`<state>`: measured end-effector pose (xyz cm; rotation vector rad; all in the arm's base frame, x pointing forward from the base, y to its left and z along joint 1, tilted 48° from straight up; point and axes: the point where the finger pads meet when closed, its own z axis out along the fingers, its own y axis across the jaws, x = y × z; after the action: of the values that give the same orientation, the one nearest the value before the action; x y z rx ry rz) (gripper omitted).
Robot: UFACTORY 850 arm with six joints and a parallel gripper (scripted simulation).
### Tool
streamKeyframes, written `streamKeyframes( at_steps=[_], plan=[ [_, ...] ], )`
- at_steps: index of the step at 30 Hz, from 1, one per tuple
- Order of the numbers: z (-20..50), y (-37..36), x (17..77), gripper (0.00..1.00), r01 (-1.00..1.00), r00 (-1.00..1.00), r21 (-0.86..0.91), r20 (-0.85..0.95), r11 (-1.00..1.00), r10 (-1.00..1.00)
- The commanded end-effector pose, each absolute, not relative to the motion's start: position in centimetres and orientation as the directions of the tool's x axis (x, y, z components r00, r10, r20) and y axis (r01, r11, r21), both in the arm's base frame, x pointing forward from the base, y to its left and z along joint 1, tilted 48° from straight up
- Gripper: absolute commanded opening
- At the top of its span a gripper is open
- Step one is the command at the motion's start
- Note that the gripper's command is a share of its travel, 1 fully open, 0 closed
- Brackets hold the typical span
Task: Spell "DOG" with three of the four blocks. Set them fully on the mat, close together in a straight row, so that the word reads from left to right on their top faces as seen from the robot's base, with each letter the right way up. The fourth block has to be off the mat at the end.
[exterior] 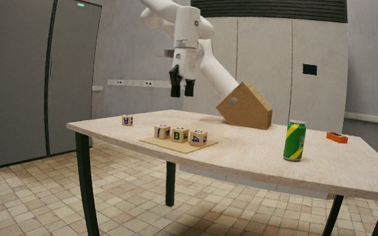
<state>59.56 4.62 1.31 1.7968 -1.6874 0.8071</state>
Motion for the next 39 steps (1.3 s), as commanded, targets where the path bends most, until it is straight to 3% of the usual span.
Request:
streamKeyframes(
  at_steps=[1,39],
  plan=[
    [2.7,6.1,59.5,1.00,-0.997,0.035,-0.015,0.738,-0.069,-0.673],
    [3.6,7.1,59.4,1.00,-0.997,0.035,-0.015,0.738,-0.069,-0.673]
  ],
)
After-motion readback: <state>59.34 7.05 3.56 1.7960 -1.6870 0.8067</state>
